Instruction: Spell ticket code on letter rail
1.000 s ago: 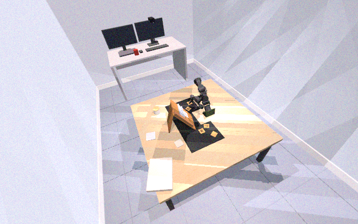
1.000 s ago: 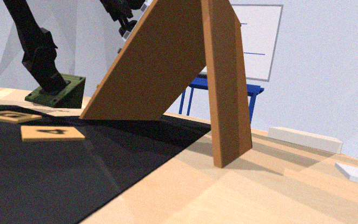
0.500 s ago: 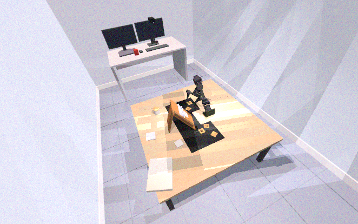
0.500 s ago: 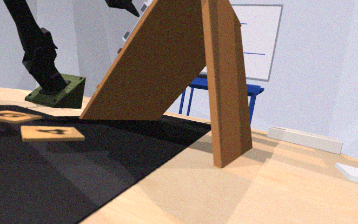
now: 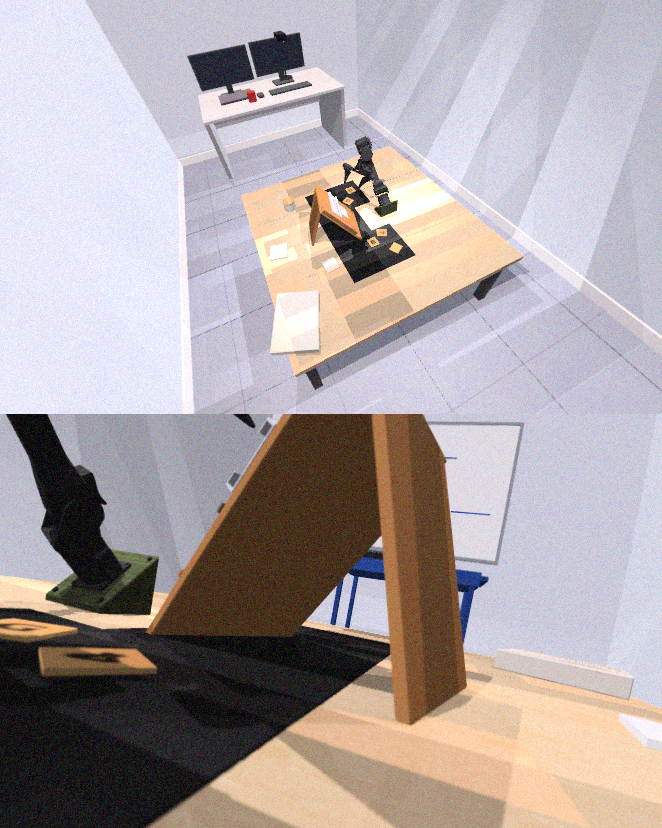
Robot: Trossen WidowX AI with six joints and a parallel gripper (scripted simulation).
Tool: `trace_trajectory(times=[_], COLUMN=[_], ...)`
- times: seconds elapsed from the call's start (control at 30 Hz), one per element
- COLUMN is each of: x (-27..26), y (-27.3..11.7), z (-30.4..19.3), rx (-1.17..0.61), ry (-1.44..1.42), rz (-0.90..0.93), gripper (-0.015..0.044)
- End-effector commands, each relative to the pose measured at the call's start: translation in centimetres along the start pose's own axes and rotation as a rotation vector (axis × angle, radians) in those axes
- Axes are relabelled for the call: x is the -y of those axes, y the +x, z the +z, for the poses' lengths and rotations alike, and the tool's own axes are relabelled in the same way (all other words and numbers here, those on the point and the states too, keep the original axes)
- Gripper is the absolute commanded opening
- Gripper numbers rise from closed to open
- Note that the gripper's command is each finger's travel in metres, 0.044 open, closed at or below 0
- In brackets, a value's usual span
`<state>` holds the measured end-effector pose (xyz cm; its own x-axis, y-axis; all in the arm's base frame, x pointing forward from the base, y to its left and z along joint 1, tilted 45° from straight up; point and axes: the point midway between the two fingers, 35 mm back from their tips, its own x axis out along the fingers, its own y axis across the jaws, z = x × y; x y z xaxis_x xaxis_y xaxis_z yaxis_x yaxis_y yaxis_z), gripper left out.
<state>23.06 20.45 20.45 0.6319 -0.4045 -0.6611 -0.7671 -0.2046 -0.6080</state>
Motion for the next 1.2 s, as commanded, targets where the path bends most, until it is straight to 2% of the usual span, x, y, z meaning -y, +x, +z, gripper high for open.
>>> trace_trajectory(times=[0.0,0.3,0.67,0.73,0.8,0.93,1.17], x=[-0.2,-5.5,-5.6,-5.5,-5.1,-3.4,1.4], y=[-0.1,-1.5,-1.5,-1.4,-1.0,0.3,3.1], z=[0.0,-2.8,-2.8,-2.8,-2.8,-3.0,-4.4], rx=[0.000,0.010,0.011,0.015,0.028,0.067,0.141], ry=[-0.009,-0.103,-0.105,-0.080,-0.005,0.242,0.835], rz=[-0.001,-0.232,-0.238,-0.228,-0.202,-0.125,-0.001], gripper=[0.0440,0.0440,0.0440,0.0387,0.0340,0.0340,0.0340])
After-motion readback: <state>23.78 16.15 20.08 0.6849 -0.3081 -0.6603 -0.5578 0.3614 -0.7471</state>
